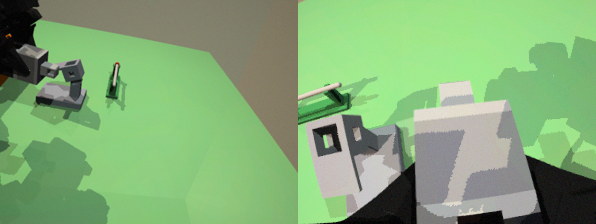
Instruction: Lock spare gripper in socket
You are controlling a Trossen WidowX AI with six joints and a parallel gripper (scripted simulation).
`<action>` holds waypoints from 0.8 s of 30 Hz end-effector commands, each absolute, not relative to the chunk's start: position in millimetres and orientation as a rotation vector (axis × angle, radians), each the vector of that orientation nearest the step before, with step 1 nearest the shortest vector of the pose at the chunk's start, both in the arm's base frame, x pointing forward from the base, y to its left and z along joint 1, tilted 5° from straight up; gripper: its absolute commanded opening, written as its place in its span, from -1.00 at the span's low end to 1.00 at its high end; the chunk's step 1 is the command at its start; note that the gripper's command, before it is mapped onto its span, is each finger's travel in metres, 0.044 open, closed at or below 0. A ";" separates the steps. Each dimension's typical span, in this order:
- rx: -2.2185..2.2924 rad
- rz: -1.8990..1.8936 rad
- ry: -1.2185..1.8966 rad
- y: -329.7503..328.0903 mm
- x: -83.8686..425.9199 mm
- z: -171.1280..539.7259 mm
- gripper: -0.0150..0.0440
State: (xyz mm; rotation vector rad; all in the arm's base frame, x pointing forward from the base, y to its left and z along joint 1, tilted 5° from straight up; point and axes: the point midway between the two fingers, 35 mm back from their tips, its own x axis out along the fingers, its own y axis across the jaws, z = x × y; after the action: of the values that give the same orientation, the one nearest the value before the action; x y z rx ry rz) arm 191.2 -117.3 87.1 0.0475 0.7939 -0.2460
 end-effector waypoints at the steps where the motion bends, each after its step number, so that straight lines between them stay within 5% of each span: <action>1: 0.067 -0.235 0.815 -115.6 196.8 94.3 -0.49; 24: 0.204 -0.141 1.112 -86.2 215.6 104.1 -0.49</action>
State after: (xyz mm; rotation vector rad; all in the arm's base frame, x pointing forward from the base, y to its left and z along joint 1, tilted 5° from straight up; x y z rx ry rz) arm 211.1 -88.4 98.8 0.1977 1.0869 -0.1439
